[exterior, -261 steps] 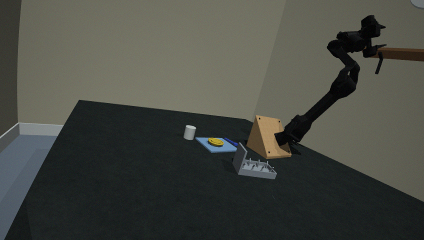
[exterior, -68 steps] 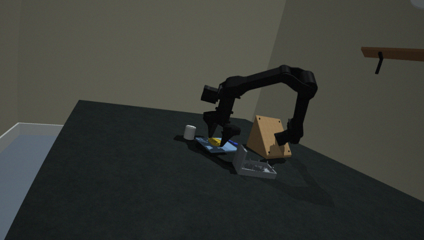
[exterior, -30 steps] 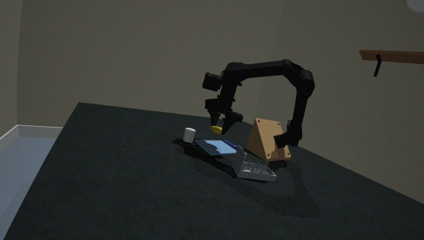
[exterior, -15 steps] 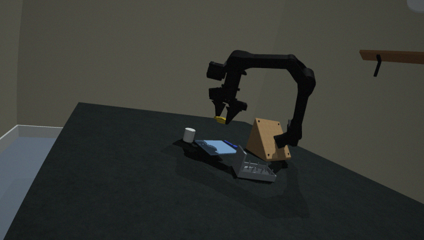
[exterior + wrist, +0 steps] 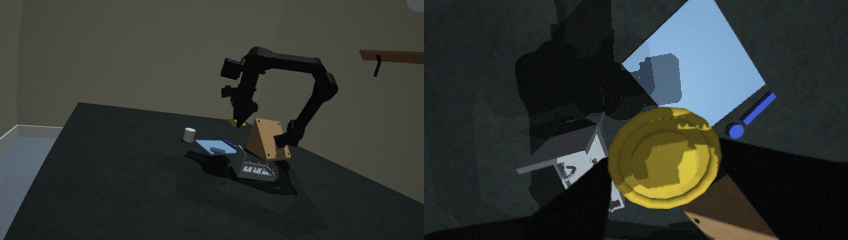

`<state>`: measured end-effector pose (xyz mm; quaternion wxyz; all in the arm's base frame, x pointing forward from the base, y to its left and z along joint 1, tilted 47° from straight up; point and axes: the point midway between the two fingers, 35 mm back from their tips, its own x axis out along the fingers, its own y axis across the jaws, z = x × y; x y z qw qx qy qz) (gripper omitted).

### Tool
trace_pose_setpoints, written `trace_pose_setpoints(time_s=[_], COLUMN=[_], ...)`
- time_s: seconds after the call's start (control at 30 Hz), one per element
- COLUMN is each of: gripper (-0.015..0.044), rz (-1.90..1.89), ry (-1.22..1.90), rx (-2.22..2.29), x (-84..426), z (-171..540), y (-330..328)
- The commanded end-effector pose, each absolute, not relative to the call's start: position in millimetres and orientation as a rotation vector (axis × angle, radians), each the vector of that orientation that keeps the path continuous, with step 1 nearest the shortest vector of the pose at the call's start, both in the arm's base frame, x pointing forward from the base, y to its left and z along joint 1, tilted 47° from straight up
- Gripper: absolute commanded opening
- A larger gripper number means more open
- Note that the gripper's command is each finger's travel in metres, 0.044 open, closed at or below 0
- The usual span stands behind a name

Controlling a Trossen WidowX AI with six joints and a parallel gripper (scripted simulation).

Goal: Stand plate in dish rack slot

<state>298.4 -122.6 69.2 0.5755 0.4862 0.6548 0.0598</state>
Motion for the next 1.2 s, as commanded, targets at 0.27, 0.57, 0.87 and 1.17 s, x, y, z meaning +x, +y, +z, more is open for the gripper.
trace_pose_setpoints(time_s=[0.27, 0.57, 0.87, 1.17], gripper=[0.0000, 0.0000, 0.0000, 0.0000], rz=[-0.192, -0.456, -0.736, -1.036], ry=[1.605, 1.631, 1.631, 1.601], rx=[1.470, 1.705, 1.931, 2.143], x=[282.2, 264.4, 242.1, 216.1], z=[114.7, 141.0, 161.9, 177.3], y=[-78.6, -47.0, -16.4, 12.2])
